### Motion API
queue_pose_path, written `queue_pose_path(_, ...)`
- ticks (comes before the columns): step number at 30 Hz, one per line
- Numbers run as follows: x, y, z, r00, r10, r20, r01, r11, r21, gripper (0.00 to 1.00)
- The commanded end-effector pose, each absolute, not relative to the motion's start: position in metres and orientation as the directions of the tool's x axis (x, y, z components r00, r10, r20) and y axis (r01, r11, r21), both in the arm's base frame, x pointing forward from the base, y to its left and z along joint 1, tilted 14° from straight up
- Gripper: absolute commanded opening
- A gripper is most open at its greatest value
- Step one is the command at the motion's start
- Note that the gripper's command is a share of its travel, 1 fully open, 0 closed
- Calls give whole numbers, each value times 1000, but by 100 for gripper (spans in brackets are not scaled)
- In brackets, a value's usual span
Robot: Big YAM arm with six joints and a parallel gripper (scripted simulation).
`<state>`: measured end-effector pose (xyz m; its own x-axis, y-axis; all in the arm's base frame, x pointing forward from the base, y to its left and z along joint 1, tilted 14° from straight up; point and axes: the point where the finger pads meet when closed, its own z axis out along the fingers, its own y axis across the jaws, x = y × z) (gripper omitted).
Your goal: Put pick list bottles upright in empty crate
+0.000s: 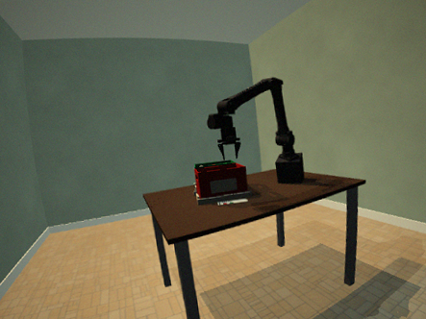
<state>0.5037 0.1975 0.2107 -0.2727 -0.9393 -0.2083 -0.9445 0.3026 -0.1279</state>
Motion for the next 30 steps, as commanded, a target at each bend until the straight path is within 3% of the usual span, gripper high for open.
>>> queue_pose_path(1,505,207,240,-258,-936,-240,-939,302,-167,61)
queue_pose_path(9,503,207,237,-259,-936,-237,-939,302,-164,61)
queue_pose_path(14,500,169,226,-434,-863,-258,-873,474,-117,61)
queue_pose_path(30,486,101,222,-752,-600,-272,-624,782,-2,61)
